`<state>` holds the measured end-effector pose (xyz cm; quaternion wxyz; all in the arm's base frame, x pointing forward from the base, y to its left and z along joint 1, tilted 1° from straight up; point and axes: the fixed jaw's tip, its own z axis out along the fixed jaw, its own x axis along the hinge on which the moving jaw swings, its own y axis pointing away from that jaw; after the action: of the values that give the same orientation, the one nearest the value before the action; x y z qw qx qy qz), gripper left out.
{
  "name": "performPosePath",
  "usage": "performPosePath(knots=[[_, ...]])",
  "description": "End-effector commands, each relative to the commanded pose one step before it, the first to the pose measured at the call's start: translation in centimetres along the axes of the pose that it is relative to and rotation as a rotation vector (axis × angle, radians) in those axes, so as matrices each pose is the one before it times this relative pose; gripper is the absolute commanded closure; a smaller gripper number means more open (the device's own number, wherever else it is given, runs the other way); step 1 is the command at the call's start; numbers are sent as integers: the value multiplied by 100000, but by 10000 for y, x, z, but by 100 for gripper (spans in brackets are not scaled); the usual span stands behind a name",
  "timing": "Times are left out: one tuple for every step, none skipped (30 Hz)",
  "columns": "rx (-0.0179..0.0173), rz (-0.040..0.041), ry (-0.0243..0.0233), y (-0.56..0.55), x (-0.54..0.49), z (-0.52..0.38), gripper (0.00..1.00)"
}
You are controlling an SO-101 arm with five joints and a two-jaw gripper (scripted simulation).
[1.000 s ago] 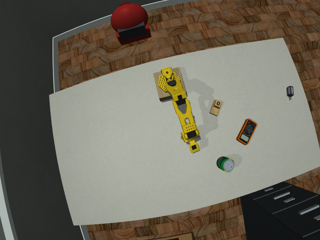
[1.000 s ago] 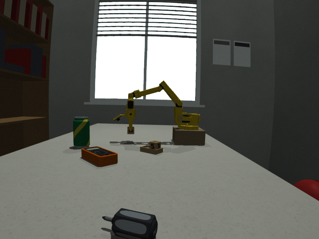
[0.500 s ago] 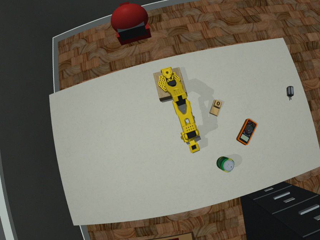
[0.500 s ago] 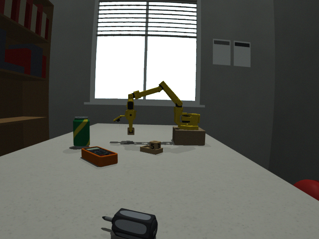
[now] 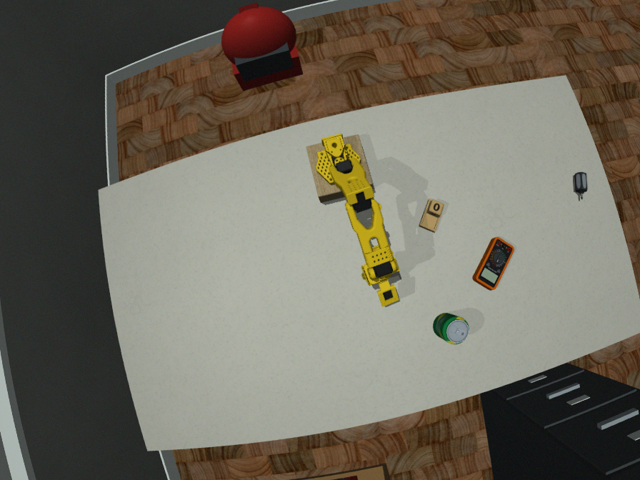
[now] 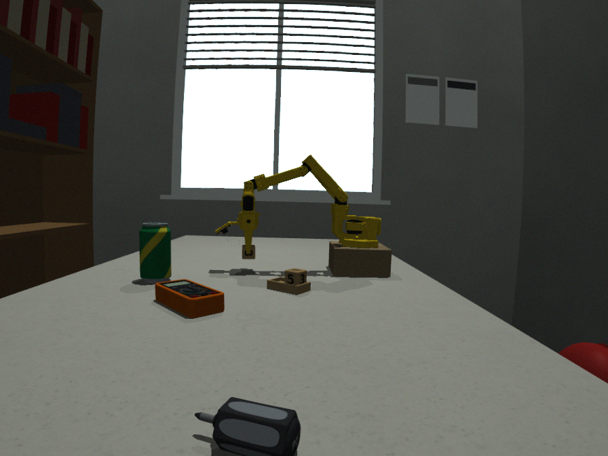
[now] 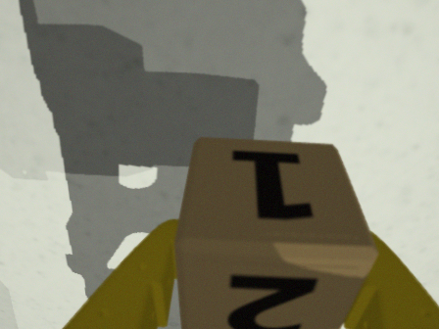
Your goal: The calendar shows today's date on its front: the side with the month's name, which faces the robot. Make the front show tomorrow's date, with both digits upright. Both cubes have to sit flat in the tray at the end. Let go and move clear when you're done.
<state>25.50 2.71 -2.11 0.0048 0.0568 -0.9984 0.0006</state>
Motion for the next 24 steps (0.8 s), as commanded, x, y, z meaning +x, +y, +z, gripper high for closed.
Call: performPosePath(knots=[[-142, -1904, 1234, 3132, 2482, 4351, 100], [0, 0, 0, 0, 0, 0, 100], [-1, -1, 0, 0, 0, 15, 100], [0, 0, 0, 0, -2, 102, 100], [0, 0, 0, 6, -4, 234, 100], [0, 0, 0, 0, -7, 384, 100], [0, 0, 0, 6, -10, 528, 100], [0, 0, 0, 5, -12, 648, 100], [0, 0, 0, 12, -8, 726, 100], [0, 0, 0, 6, -2, 750, 100], [0, 0, 0, 12, -8, 726, 100], [0, 0, 0, 6, 0, 648, 100], [3, 0, 0, 6, 2, 528, 100], [0, 0, 0, 6, -1, 384, 100], [0, 0, 0, 0, 2, 234, 100], [0, 0, 0, 0, 4, 96, 100], [0, 0, 0, 0, 0, 18, 100], [0, 0, 0, 0, 0, 0, 100], [0, 0, 0, 0, 0, 0, 100], [-2, 2, 1, 5, 0, 15, 100], [0, 0, 0, 0, -2, 102, 100], [0, 0, 0, 0, -5, 234, 100], [0, 0, 0, 6, -8, 384, 100], [0, 0, 0, 6, -11, 528, 100]])
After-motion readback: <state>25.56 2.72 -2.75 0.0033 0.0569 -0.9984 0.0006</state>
